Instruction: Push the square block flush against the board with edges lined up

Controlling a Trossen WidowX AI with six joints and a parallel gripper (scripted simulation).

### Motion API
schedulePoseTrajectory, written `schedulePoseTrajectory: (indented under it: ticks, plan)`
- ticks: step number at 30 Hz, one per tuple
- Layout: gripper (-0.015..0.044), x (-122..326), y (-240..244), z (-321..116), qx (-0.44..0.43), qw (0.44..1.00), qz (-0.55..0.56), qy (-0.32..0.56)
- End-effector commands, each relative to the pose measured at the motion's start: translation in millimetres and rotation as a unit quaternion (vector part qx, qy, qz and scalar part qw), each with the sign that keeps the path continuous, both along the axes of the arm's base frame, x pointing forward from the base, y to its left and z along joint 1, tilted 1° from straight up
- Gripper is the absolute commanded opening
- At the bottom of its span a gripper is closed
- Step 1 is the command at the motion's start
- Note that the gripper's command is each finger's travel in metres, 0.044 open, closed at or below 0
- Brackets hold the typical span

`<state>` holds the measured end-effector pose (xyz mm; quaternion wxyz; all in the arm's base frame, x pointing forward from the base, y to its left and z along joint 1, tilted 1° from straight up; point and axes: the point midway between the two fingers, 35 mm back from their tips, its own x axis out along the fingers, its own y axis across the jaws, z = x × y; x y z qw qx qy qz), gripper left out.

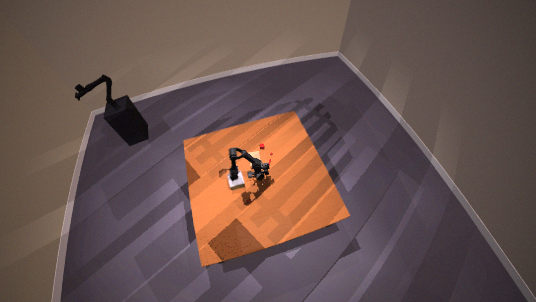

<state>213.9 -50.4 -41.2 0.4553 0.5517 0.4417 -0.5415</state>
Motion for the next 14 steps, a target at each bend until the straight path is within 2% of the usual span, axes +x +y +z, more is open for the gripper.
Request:
schedulePoseTrajectory:
  ticks: [1, 14]
  plan:
    - [0.0, 2.2, 8.5, -0.3, 0.008, 1.0, 0.0, -0.002]
    - [0.0, 1.6, -0.5, -0.4, 0.007, 1.0, 0.0, -0.002]
